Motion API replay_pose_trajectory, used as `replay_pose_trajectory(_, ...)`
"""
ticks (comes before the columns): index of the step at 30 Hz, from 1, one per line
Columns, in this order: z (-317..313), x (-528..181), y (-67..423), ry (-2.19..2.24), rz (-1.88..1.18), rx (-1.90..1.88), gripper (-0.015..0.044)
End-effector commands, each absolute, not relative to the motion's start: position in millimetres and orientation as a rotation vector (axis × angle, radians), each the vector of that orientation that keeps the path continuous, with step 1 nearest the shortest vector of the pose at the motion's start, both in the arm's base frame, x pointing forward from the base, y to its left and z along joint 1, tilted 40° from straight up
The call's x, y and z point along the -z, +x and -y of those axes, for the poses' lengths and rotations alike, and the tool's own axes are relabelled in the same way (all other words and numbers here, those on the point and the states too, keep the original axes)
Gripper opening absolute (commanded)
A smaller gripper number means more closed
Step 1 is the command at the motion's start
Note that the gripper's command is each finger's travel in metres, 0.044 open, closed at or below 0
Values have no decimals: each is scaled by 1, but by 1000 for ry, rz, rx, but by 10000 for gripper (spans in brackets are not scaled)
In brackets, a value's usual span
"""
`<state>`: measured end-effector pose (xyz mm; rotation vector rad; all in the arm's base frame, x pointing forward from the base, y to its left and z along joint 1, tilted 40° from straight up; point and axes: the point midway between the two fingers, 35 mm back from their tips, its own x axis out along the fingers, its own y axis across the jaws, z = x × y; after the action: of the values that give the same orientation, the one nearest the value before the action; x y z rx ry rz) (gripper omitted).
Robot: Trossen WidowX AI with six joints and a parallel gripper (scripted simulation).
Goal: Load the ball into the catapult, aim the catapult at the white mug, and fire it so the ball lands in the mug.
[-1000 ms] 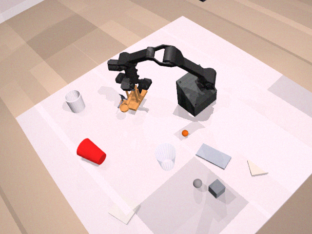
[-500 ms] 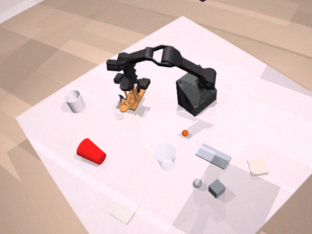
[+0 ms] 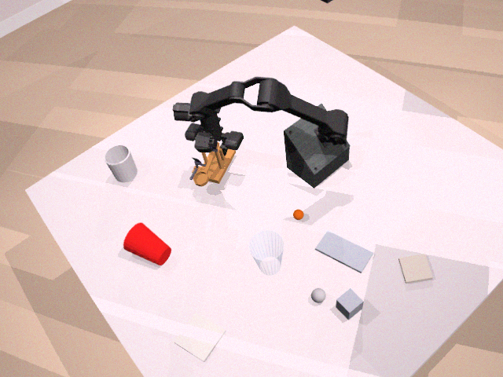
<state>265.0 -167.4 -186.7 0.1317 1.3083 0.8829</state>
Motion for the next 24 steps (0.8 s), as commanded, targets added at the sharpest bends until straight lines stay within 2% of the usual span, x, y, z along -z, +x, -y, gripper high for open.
replay_pose_trajectory(1, 165, 190, 267, 134, -1300, -873, 0)
replay_pose_trajectory(11, 162, 193, 265, 133, -1309, -883, 0)
replay_pose_trajectory(24, 162, 193, 265, 133, -1309, -883, 341)
